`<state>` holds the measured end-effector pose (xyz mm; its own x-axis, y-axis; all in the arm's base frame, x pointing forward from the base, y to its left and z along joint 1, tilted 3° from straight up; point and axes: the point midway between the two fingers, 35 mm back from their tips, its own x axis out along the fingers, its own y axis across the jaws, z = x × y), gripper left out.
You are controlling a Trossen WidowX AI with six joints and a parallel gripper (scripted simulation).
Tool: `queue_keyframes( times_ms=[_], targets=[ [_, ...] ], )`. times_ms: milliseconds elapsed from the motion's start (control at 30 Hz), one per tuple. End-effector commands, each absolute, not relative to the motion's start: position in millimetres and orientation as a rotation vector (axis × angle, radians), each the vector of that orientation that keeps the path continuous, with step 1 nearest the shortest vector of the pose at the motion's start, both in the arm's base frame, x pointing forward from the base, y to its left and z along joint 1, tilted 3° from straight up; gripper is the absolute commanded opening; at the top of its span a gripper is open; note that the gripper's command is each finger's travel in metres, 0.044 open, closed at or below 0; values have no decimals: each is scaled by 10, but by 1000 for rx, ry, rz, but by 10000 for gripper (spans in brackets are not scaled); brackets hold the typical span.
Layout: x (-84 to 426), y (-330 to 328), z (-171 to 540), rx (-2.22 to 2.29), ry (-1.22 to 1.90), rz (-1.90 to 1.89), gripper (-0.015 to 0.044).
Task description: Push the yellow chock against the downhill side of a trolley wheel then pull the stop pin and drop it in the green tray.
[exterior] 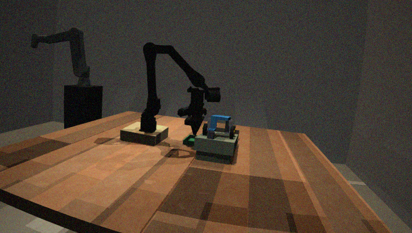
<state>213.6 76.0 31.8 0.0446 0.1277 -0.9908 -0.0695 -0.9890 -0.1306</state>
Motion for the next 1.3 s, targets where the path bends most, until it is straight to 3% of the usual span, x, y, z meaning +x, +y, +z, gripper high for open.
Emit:
queue_keyframes(
  times_ms=[0,1267],
  targets=[
    [2127,738,298,-2158,-66,2079,190],
    [2107,571,166,-2159,-65,2080,190]
  ],
)
